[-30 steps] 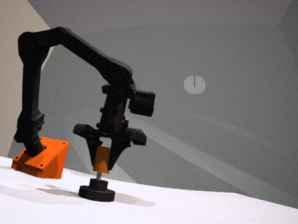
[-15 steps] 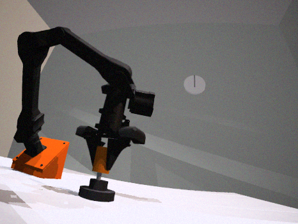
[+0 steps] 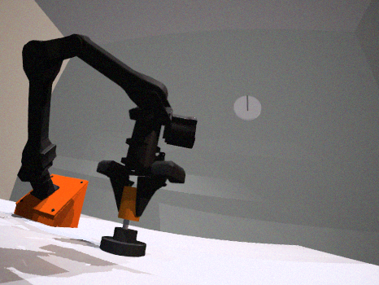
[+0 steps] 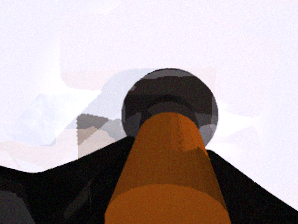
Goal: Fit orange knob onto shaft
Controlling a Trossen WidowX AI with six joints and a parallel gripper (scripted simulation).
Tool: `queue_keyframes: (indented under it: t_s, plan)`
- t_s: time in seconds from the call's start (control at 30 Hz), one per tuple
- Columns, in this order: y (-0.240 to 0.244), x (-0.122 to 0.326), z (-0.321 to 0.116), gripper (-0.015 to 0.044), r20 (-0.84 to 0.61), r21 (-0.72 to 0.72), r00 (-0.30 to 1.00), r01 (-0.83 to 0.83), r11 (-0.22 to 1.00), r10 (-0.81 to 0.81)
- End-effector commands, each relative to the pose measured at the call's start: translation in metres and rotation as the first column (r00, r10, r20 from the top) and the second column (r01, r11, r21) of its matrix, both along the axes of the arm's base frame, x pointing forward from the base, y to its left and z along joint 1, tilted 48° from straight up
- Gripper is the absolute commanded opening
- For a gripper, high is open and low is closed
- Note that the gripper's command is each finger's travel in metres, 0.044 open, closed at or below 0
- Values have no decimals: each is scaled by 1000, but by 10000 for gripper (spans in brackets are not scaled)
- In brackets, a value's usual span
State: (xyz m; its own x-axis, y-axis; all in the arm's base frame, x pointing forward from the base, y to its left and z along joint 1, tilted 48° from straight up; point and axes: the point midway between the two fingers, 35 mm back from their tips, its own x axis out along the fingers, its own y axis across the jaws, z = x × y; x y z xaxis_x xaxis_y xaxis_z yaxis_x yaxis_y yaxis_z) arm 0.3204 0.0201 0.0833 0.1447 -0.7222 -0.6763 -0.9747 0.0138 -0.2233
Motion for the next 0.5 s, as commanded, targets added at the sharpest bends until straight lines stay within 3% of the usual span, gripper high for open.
queue_keyframes:
  t_s: [0.0, 0.23, 0.47]
  plan:
    - [3, 0, 3, 0, 4, -1, 1000, -1, 1000, 1]
    - [3, 1, 3, 0, 145, 38, 980, 131, 991, -135]
    - [1, 0, 1, 0, 152, 41, 978, 137, 990, -142]
